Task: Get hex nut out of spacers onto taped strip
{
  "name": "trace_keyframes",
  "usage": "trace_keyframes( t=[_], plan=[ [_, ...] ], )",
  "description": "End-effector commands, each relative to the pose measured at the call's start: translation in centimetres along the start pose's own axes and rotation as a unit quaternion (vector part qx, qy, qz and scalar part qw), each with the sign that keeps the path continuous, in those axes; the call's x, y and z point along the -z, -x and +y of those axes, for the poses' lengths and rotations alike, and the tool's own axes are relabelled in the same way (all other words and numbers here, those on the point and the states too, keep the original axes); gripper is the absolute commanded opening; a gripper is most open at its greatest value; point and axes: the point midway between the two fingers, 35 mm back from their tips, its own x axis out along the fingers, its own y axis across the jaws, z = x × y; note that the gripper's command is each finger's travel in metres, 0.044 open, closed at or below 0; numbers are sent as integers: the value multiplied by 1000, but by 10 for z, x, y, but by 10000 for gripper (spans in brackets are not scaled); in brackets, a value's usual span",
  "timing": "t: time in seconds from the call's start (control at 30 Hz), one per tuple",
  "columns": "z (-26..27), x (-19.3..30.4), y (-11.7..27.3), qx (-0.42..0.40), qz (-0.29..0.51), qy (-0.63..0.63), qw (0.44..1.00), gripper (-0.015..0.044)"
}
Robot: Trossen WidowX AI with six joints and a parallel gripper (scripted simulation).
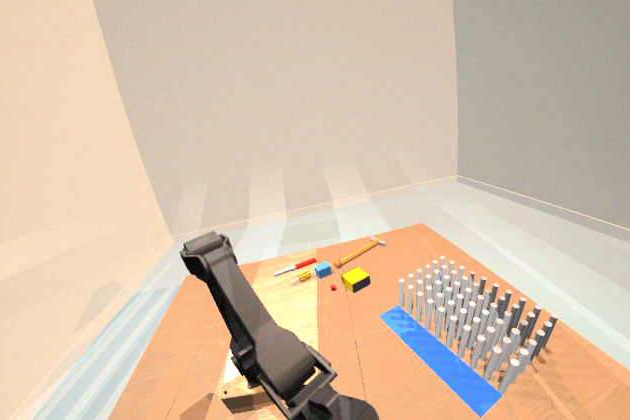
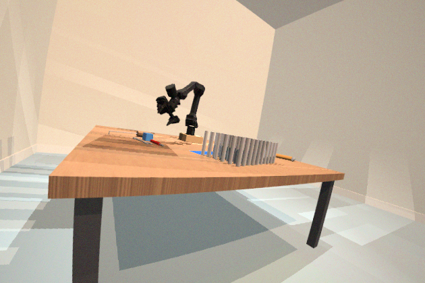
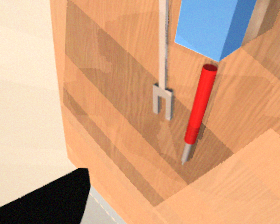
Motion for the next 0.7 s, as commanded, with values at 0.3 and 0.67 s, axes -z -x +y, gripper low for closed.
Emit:
trace_keyframes(
  t=[0.3,0.67],
  plan=[
    [8,-133,59,-60,-147,-586,795,440],
    [2,-161,79,-90,-169,-699,689,440]
  ],
)
